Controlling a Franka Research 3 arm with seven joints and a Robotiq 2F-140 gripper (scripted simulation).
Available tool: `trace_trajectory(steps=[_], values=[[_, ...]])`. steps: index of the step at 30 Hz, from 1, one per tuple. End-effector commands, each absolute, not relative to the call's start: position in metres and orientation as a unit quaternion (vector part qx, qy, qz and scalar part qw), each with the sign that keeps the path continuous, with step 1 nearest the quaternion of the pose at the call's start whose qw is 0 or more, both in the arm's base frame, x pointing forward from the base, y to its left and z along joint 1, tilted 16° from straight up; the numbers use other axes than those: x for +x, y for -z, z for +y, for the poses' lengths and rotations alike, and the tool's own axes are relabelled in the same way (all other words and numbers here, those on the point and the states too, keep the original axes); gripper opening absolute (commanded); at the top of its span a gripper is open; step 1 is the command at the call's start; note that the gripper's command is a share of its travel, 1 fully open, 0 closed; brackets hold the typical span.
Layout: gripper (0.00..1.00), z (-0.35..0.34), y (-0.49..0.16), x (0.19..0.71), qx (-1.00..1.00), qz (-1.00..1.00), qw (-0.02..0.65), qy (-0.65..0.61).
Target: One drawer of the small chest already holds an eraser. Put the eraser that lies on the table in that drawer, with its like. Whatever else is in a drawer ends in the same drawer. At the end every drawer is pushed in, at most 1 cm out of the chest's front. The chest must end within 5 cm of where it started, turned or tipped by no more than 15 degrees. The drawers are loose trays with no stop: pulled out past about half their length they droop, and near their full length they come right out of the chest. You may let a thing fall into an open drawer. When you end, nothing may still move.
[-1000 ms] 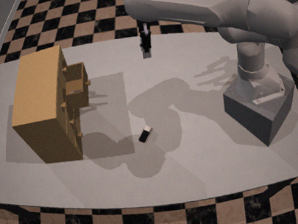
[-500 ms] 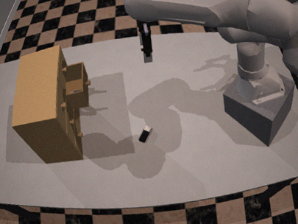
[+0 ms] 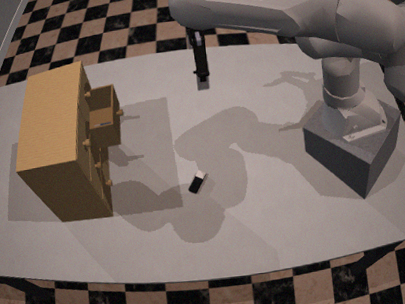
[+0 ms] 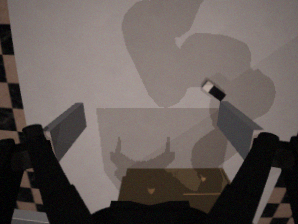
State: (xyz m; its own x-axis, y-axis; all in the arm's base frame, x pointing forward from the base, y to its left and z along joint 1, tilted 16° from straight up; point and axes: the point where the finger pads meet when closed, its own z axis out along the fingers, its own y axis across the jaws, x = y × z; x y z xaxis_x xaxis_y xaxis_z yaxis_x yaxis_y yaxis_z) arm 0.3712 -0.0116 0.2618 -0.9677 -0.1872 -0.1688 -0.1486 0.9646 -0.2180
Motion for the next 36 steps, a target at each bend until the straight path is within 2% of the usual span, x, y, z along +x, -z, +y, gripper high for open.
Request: trace_trajectory(steps=[1,7,15,23,36], values=[[1.00,-0.012,-0.262,0.371,-0.085,0.987,0.094,0.102],[1.00,-0.009,-0.273,0.369,-0.081,0.987,0.093,0.103],[1.00,0.004,-0.343,0.354,-0.081,0.987,0.093,0.103],[1.00,0.012,-0.384,0.346,-0.081,0.987,0.093,0.103],[1.00,0.015,-0.392,0.353,-0.081,0.987,0.093,0.104]])
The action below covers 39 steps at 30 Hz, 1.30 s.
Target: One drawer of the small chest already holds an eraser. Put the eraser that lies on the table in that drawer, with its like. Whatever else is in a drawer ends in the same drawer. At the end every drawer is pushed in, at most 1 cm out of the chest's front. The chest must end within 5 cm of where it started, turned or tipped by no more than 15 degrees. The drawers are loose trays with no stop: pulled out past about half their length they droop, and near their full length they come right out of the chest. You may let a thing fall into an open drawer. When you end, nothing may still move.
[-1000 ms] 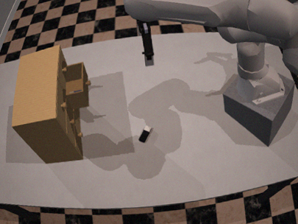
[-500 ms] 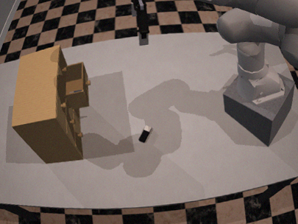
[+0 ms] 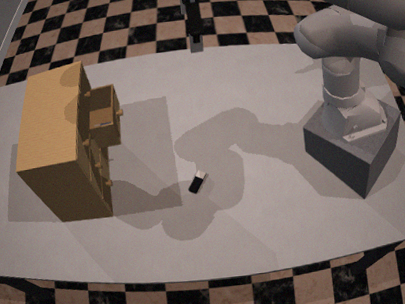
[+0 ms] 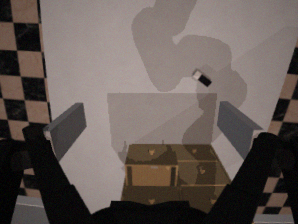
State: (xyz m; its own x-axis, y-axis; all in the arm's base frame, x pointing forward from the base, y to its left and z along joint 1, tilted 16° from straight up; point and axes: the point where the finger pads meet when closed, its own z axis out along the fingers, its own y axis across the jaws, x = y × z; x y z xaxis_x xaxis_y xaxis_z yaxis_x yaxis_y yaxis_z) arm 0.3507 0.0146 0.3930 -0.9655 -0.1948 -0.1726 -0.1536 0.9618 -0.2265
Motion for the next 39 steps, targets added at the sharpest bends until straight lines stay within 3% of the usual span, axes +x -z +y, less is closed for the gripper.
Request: trace_trajectory(steps=[1,13,39], values=[[1.00,0.016,-0.393,0.357,-0.081,0.987,0.093,0.104],[1.00,0.032,-0.407,0.441,-0.081,0.987,0.093,0.104],[1.00,0.037,-0.389,0.505,-0.073,0.990,0.074,0.099]])
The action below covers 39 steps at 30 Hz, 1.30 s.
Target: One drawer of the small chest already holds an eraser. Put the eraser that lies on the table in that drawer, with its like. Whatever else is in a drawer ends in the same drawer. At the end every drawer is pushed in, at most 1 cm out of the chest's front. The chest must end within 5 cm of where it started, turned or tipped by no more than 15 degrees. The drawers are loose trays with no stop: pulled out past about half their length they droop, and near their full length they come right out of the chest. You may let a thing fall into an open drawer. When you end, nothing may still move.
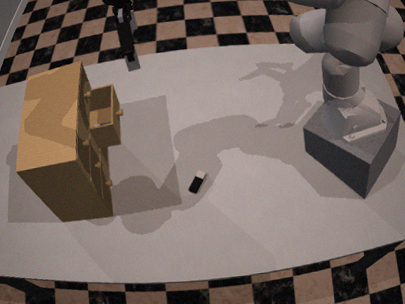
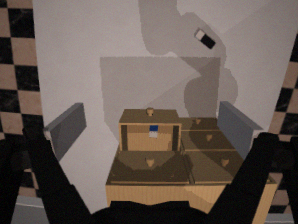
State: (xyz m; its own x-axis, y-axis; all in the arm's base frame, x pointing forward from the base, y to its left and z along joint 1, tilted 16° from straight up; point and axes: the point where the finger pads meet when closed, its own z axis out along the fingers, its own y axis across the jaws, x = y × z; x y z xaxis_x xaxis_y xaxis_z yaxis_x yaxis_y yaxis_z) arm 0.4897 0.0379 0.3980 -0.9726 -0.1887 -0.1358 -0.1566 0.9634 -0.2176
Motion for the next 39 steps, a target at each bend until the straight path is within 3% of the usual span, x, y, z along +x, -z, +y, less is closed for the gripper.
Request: trace_trajectory(steps=[1,16,39], values=[[1.00,0.037,-0.384,0.512,-0.071,0.990,0.070,0.099],[1.00,0.036,-0.335,0.584,-0.054,0.994,0.030,0.090],[1.00,0.036,-0.332,0.587,-0.053,0.994,0.028,0.089]])
